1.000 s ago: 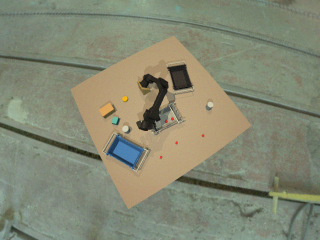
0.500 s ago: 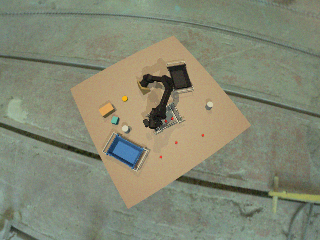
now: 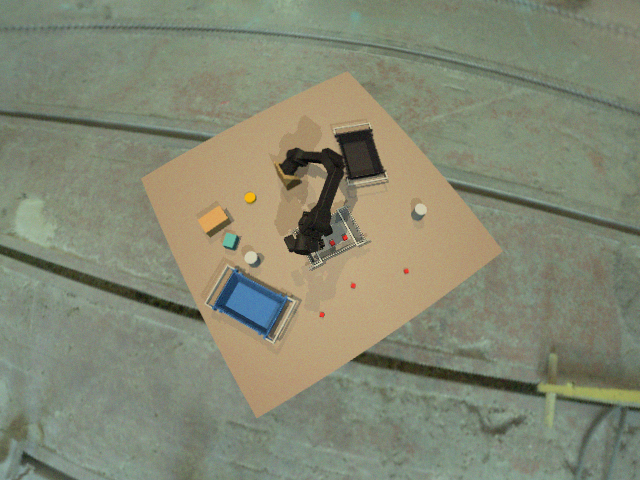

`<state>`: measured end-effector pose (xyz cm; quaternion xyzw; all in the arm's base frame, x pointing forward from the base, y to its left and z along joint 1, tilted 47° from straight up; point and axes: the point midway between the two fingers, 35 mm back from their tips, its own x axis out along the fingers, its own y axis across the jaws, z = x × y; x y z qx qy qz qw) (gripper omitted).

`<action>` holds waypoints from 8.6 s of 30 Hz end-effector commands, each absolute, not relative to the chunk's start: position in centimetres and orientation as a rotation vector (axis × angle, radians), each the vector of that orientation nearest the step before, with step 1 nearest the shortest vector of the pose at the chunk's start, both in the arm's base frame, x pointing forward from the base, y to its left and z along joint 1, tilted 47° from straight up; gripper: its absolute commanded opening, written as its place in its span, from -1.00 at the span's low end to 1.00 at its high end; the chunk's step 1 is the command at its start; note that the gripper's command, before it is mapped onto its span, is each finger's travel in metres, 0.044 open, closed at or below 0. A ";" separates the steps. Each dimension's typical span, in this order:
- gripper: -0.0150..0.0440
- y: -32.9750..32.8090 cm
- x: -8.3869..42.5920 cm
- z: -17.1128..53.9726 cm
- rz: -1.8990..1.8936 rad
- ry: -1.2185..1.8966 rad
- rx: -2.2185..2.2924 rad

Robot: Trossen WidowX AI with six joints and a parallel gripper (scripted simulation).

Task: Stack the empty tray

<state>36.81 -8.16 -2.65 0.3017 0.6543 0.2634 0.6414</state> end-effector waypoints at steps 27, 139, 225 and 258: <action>-0.49 -7.8 36.8 -2.7 0.606 1.496 0.684; 1.00 14.8 5.3 23.8 1.734 -0.463 -1.469; -0.13 21.0 5.2 18.1 1.748 -0.469 -1.495; -0.49 17.0 5.8 21.4 1.759 -0.459 -1.516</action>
